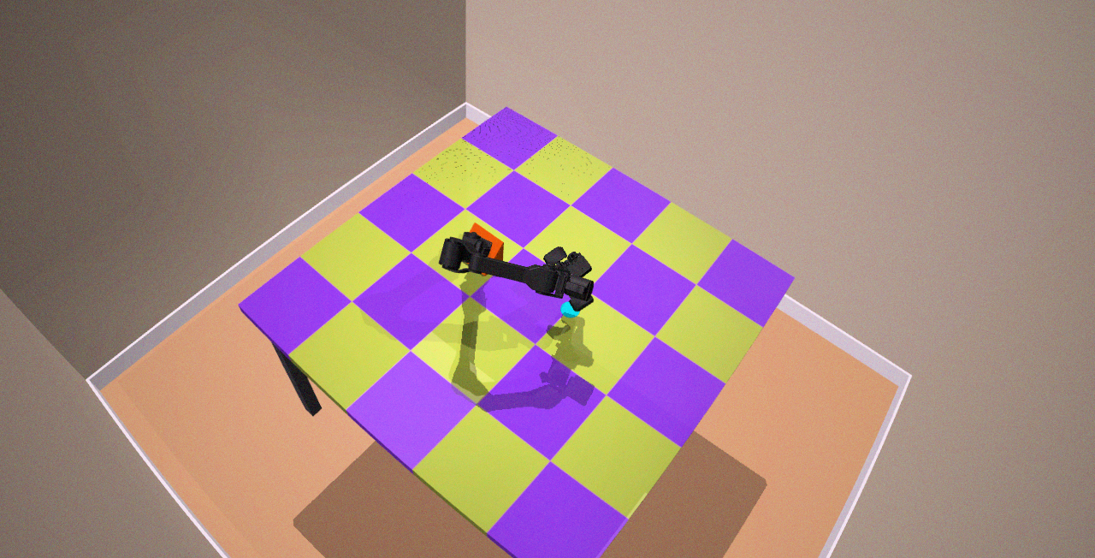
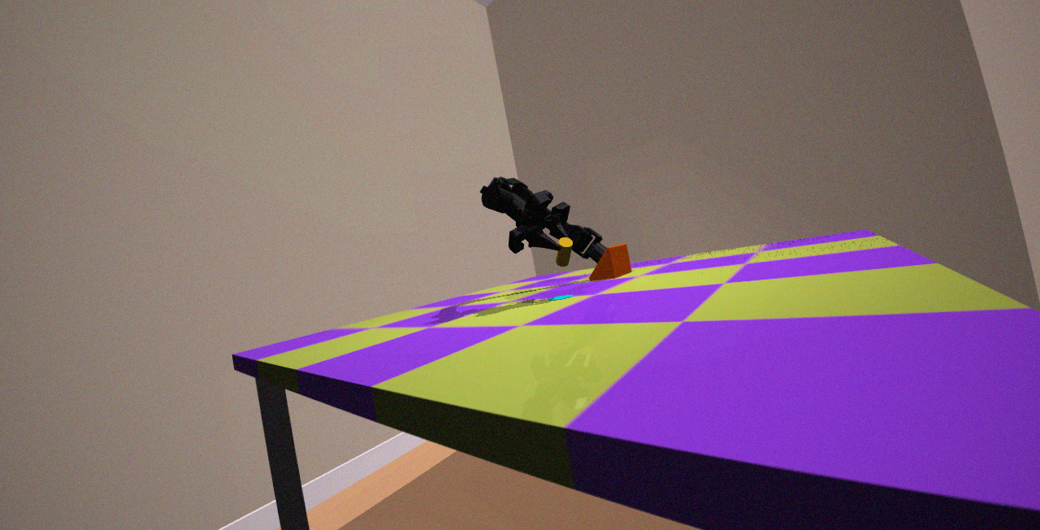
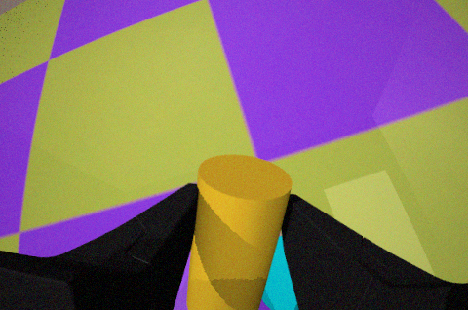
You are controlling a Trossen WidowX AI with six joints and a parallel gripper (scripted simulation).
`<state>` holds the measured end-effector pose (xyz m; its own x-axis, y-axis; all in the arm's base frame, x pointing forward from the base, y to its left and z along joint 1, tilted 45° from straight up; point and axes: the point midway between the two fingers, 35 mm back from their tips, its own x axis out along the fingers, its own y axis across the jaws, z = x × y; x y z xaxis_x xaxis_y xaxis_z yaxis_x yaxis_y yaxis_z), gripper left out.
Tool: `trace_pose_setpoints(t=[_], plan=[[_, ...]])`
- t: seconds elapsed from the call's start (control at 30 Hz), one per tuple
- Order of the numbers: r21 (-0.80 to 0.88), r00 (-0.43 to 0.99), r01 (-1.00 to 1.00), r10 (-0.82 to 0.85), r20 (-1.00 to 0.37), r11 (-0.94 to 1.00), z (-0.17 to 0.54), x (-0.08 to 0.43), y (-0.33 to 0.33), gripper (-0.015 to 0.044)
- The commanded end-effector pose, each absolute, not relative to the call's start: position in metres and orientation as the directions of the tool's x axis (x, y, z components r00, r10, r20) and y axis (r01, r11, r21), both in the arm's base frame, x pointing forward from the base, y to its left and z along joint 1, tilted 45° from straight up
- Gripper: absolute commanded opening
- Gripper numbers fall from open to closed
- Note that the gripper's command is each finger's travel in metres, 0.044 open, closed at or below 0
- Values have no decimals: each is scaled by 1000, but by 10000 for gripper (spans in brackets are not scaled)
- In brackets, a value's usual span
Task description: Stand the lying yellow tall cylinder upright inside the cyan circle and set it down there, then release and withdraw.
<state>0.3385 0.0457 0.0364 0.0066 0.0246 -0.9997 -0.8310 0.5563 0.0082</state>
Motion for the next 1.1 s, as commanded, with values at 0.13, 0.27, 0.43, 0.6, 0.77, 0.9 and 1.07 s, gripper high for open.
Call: trace_pose_setpoints(t=[0.13,0.27,0.43,0.6,0.77,0.9,1.07], plan=[[2,47,-838,77,-996,546,41,340,46,105],[1,64,-841,101,-993,541,42,340,46,105],[-1,85,-845,132,-988,535,43,340,46,105],[-6,107,-849,161,-981,528,44,340,45,105],[-11,129,-853,190,-973,521,45,341,45,105],[-17,147,-857,213,-966,515,46,341,45,105],[-26,170,-861,240,-956,508,48,341,44,105]])
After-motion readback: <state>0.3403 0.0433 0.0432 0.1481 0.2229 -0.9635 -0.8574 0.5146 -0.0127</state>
